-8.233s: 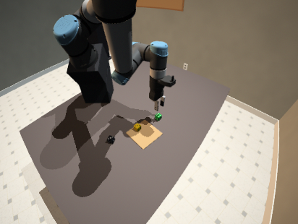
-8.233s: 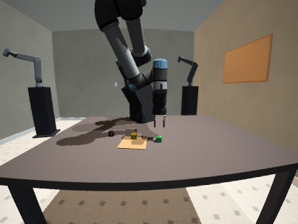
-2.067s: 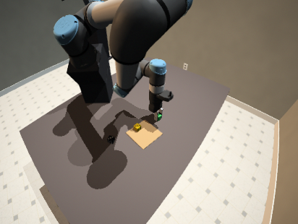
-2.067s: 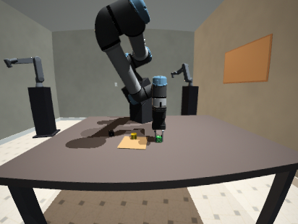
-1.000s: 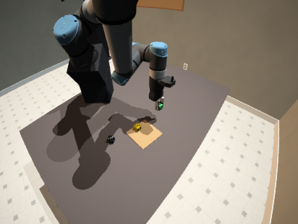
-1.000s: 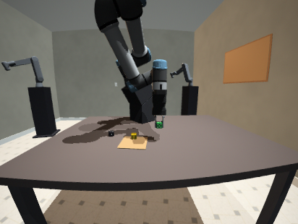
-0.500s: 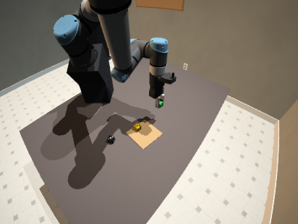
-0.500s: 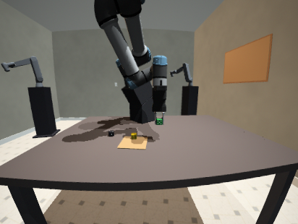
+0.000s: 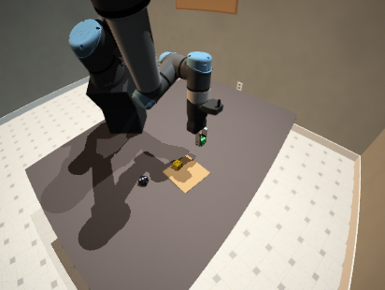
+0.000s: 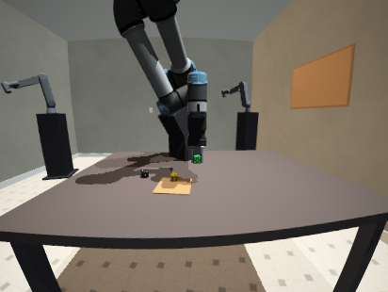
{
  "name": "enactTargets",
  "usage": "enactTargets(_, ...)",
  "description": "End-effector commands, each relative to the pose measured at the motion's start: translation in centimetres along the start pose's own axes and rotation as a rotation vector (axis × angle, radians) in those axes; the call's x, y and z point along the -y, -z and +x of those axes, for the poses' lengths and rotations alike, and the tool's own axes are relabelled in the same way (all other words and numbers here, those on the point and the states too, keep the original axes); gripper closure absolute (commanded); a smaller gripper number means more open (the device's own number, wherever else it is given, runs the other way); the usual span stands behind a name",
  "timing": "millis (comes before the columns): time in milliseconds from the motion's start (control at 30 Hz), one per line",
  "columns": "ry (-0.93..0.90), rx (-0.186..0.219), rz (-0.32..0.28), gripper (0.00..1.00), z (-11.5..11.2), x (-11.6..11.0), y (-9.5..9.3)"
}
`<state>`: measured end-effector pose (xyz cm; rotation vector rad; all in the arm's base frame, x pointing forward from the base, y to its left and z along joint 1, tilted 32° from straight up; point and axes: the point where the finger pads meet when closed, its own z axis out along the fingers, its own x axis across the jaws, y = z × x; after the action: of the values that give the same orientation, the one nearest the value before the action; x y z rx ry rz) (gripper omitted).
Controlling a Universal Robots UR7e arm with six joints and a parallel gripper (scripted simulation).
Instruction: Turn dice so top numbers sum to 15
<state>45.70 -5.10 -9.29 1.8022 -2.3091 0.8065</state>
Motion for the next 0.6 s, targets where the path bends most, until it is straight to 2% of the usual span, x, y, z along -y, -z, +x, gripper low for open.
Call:
enactTargets(0,0.035,0.008,0.003,0.43,4.2,0.5,0.2)
enactTargets(100,0.058,0.005,0.006,0.43,7.1,0.6,0.3)
enactTargets(200,0.073,0.002,0.008,0.43,8.8,0.5,0.5)
enactTargets(567,0.077,0.001,0.009,0.43,9.3,0.5,0.5)
